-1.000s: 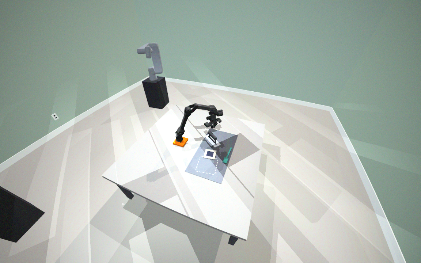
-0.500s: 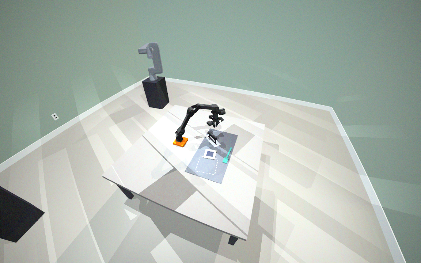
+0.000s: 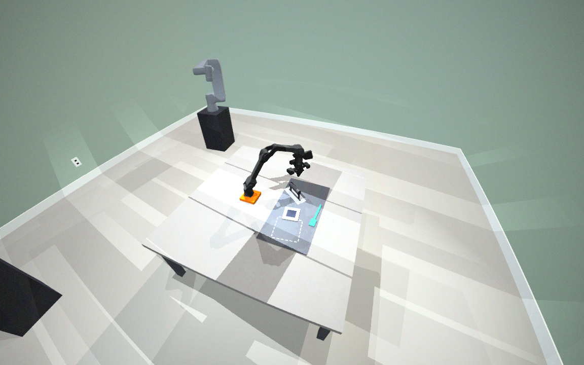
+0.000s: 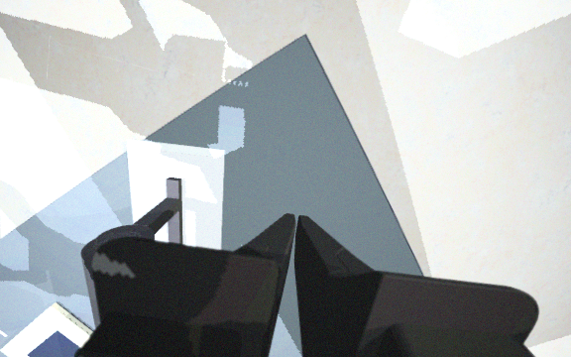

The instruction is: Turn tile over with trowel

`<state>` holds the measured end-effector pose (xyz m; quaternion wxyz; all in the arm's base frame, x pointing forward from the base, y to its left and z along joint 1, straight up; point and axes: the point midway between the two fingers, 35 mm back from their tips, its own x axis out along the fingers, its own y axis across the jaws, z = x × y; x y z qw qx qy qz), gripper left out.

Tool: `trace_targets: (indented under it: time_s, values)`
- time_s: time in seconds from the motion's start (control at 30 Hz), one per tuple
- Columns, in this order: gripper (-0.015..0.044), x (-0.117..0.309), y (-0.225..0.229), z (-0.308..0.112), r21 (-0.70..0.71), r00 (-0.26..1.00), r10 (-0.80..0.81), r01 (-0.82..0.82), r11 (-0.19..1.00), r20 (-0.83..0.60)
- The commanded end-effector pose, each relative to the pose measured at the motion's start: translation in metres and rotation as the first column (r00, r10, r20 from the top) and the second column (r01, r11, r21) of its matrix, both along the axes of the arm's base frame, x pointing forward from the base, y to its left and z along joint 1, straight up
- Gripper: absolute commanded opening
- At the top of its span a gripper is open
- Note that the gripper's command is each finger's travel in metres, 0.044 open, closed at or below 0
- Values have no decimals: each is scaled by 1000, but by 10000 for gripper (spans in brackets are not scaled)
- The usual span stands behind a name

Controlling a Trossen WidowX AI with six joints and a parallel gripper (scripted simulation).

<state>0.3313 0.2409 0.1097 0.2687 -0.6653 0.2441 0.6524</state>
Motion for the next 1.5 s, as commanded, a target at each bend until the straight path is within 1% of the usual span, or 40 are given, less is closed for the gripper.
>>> trace_targets:
  time_s: [0.0,0.23,0.37,1.07,1.2,1.47]
  values:
    - [0,0,0,0,0,1000,0,0,1000,0]
    - [0,0,0,0,0,1000,0,0,1000,0]
    - [100,0,0,0,0,1000,0,0,1000,0]
    - [100,0,0,0,0,1000,0,0,1000,0]
    - [0,0,0,0,0,1000,0,0,1000,0]
    - [0,0,0,0,0,1000,0,0,1000,0]
